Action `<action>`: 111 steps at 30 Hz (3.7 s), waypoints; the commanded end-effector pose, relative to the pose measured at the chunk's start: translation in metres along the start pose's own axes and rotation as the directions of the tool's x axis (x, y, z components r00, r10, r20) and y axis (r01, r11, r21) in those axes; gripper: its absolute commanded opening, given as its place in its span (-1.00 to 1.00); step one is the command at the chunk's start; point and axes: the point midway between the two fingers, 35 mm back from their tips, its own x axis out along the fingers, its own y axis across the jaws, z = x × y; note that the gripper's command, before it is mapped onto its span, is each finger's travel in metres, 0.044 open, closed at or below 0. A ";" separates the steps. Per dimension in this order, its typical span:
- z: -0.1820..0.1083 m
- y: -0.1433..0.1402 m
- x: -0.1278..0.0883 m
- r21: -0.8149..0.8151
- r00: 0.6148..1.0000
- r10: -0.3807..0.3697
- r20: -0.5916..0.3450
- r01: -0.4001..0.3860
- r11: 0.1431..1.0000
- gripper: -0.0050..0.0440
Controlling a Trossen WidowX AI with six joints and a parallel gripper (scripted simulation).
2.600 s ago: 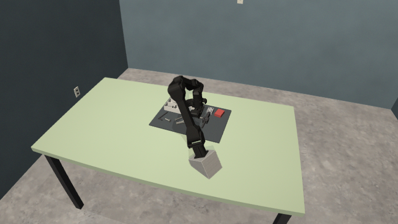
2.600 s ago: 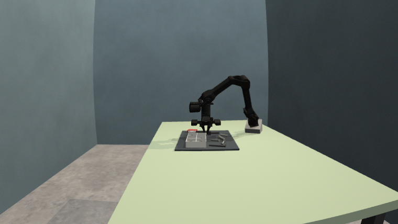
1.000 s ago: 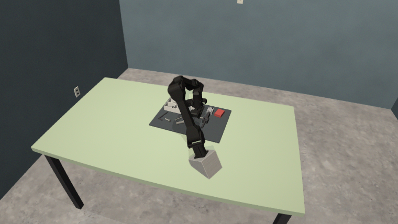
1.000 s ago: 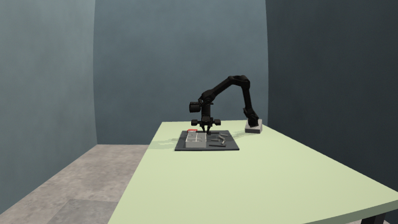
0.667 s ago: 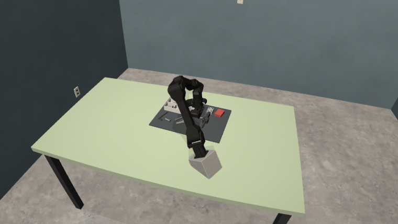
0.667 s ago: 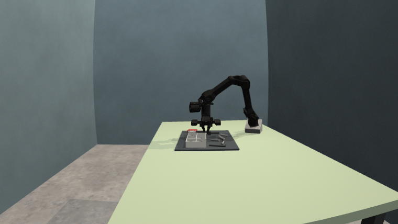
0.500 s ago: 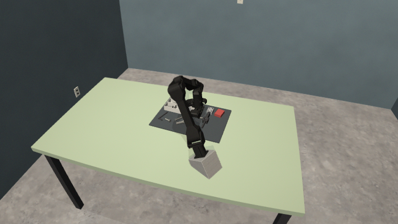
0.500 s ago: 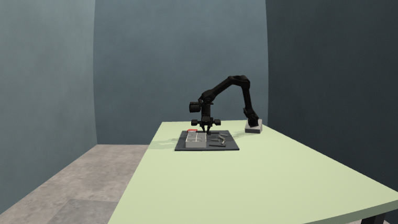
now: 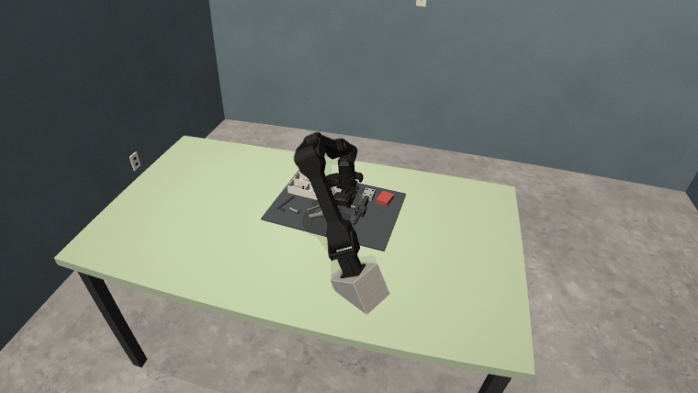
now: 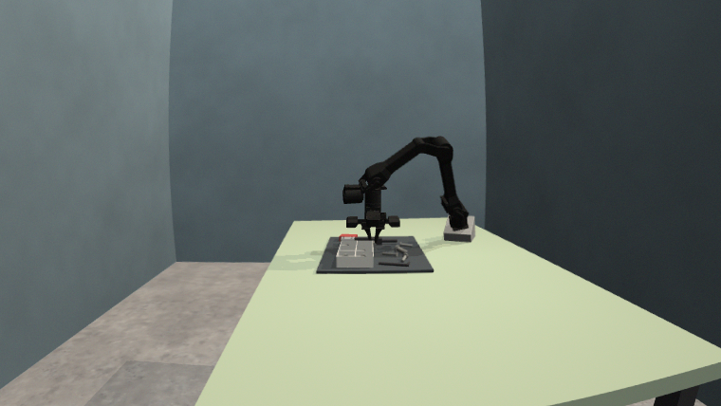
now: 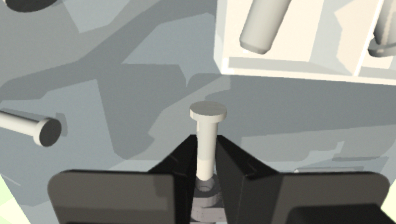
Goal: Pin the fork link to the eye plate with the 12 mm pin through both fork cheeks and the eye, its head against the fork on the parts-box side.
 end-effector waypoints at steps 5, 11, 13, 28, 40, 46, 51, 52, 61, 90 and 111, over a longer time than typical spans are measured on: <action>-0.002 -0.002 -0.008 -0.011 1.000 -0.023 0.008 0.023 1.000 -1.00; -0.006 -0.002 -0.006 -0.009 1.000 -0.018 0.007 0.018 1.000 -1.00; -0.006 -0.002 -0.006 -0.009 1.000 -0.019 0.007 0.019 1.000 -1.00; -0.007 -0.002 -0.006 -0.008 1.000 -0.017 0.004 0.017 1.000 -1.00; -0.007 -0.002 -0.006 -0.008 1.000 -0.017 0.004 0.017 1.000 -1.00; -0.007 -0.002 -0.006 -0.008 1.000 -0.017 0.004 0.017 1.000 -1.00; -0.007 -0.002 -0.006 -0.008 1.000 -0.017 0.004 0.017 1.000 -1.00; -0.007 -0.002 -0.006 -0.008 1.000 -0.017 0.004 0.017 1.000 -1.00; -0.008 -0.002 -0.005 -0.007 1.000 -0.015 0.004 0.015 1.000 -1.00; -0.019 -0.001 -0.001 -0.003 1.000 -0.013 0.004 0.013 1.000 -1.00; -0.019 -0.001 -0.001 -0.004 1.000 -0.014 0.003 0.014 1.000 -1.00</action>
